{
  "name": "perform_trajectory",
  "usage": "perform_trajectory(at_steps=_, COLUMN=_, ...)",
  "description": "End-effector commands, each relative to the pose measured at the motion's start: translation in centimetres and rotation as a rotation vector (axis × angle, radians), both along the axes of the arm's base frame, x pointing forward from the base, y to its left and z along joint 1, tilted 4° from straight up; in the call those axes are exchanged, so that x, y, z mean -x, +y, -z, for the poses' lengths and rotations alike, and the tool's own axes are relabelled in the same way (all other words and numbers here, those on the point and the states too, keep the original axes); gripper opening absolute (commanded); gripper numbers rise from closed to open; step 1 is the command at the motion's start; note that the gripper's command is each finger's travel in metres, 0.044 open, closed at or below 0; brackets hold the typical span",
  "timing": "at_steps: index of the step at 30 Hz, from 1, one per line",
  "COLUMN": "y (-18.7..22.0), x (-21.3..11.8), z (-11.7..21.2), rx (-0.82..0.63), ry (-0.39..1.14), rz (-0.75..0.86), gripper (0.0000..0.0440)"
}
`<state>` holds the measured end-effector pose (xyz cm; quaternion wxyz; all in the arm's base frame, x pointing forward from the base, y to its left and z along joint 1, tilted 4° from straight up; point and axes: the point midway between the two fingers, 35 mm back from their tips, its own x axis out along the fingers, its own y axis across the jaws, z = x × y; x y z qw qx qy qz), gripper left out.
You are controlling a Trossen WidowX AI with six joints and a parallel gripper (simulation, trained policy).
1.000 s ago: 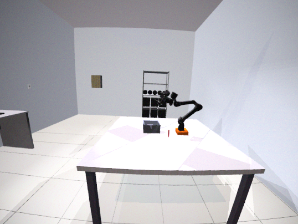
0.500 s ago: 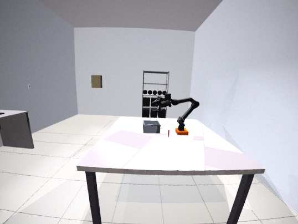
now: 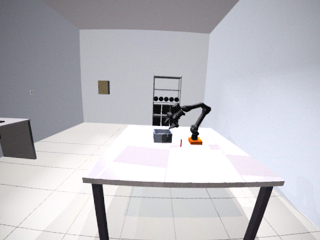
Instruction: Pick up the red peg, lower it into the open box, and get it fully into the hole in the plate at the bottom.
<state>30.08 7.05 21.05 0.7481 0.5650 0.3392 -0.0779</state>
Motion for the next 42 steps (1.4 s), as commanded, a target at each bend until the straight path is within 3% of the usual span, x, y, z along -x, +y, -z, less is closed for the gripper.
perform_trajectory(at_steps=1, y=0.6, x=0.9, z=1.5, rx=0.041, ry=0.096, rz=-0.015, gripper=0.0440)
perform_trajectory(at_steps=22, y=3.8, x=10.7, z=9.0, rx=0.343, ry=0.712, rz=-0.160, gripper=0.0440)
perform_trajectory(at_steps=42, y=4.2, x=12.3, z=16.1, rx=0.541, ry=0.812, rz=-0.213, gripper=0.0440)
